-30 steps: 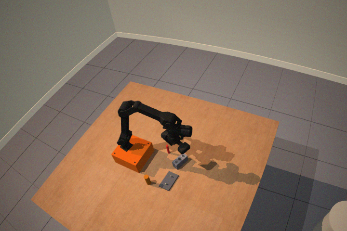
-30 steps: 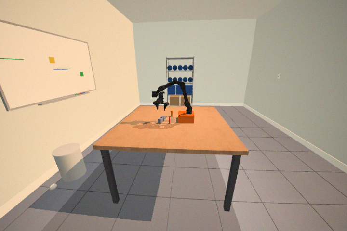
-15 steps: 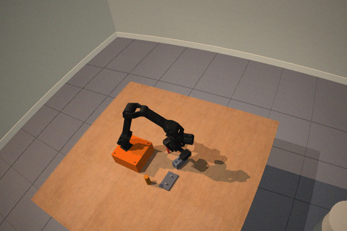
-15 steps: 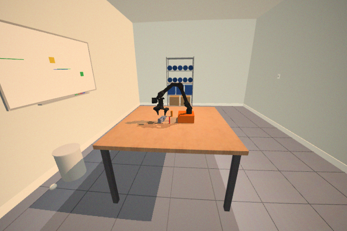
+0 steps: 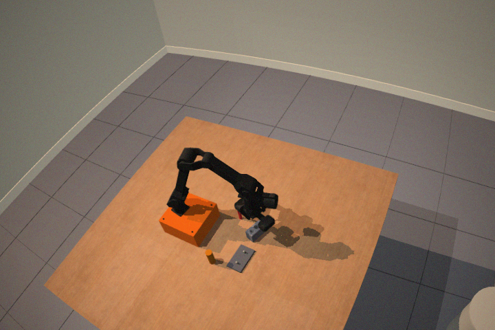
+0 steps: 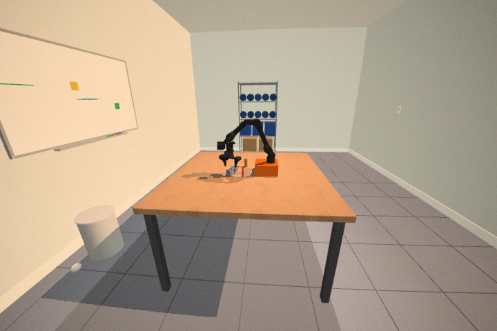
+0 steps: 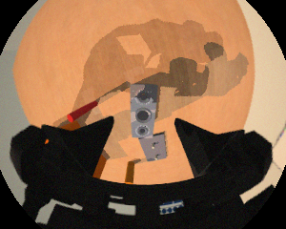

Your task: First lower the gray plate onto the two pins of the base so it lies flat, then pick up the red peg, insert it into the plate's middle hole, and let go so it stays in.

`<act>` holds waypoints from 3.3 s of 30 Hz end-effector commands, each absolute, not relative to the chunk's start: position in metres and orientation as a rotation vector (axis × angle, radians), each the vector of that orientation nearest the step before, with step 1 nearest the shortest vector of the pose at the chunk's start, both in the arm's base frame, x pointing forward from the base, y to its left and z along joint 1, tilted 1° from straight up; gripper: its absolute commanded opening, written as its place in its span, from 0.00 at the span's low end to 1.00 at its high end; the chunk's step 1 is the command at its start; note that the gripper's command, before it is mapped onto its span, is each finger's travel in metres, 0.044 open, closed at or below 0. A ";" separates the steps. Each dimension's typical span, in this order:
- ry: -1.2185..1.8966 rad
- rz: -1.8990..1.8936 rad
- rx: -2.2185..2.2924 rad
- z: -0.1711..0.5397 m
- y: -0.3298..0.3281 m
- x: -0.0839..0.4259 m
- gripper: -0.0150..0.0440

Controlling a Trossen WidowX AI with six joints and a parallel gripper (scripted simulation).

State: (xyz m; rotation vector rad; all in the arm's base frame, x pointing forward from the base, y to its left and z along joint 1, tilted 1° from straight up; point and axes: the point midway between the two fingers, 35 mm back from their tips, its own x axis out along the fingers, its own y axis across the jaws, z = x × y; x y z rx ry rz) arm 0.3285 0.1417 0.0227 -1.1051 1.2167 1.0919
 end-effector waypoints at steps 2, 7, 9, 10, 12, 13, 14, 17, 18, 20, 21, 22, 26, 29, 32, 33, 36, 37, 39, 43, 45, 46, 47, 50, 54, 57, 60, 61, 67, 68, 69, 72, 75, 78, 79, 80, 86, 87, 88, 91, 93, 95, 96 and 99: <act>1.227 1.096 -1.108 0.011 0.141 0.328 1.00; 1.227 1.096 -1.108 0.003 0.142 0.329 1.00; 1.227 1.096 -1.108 0.000 0.142 0.329 1.00; 1.227 1.096 -1.108 -0.002 0.142 0.329 1.00; 1.227 1.096 -1.108 -0.005 0.142 0.329 1.00; 1.227 1.096 -1.108 -0.007 0.142 0.329 1.00; 1.227 1.096 -1.108 -0.008 0.142 0.329 1.00; 1.227 1.096 -1.108 -0.013 0.142 0.329 1.00; 1.227 1.096 -1.108 -0.015 0.142 0.329 1.00; 1.227 1.096 -1.108 -0.018 0.142 0.329 1.00; 1.227 1.096 -1.108 -0.020 0.142 0.329 1.00; 1.227 1.096 -1.108 -0.021 0.142 0.329 1.00; 1.227 1.096 -1.108 -0.028 0.142 0.329 1.00; 1.227 1.096 -1.108 -0.032 0.142 0.329 1.00; 1.227 1.096 -1.108 -0.037 0.142 0.329 1.00; 1.227 1.096 -1.108 -0.038 0.142 0.328 1.00; 1.227 1.096 -1.108 -0.038 0.142 0.328 0.96; 1.227 1.096 -1.108 -0.038 0.142 0.328 0.91; 1.227 1.096 -1.108 -0.038 0.142 0.328 0.82; 1.227 1.096 -1.108 -0.038 0.142 0.328 0.64; 1.227 1.096 -1.108 -0.038 0.142 0.328 0.56; 1.227 1.096 -1.108 -0.038 0.142 0.328 0.51; 1.227 1.096 -1.108 -0.038 0.142 0.328 0.47; 1.227 1.096 -1.108 -0.038 0.142 0.328 0.43; 1.227 1.096 -1.108 -0.038 0.142 0.328 0.39; 1.227 1.096 -1.108 -0.038 0.142 0.328 0.32; 1.230 1.095 -1.098 -0.037 0.142 0.328 0.25; 1.231 1.093 -1.091 -0.036 0.142 0.327 0.25; 1.238 1.088 -1.056 -0.023 0.143 0.327 0.25; 1.238 1.088 -1.058 -0.020 0.143 0.328 0.25; 1.238 1.088 -1.059 -0.017 0.143 0.329 0.25; 1.236 1.089 -1.063 -0.008 0.143 0.331 0.25; 1.235 1.089 -1.067 0.001 0.143 0.333 0.25; 1.234 1.090 -1.071 0.010 0.143 0.334 0.25; 1.234 1.090 -1.073 0.014 0.143 0.335 0.25; 1.234 1.090 -1.074 0.017 0.143 0.335 0.25; 1.232 1.091 -1.082 0.035 0.142 0.337 0.25; 1.231 1.091 -1.084 0.039 0.142 0.337 0.25; 1.231 1.091 -1.085 0.042 0.142 0.337 0.25; 1.230 1.092 -1.089 0.051 0.141 0.337 0.25; 1.230 1.092 -1.092 0.058 0.140 0.337 0.25; 1.229 1.093 -1.095 0.064 0.140 0.337 0.25; 1.229 1.093 -1.096 0.067 0.140 0.337 0.25; 1.228 1.094 -1.100 0.077 0.139 0.337 0.25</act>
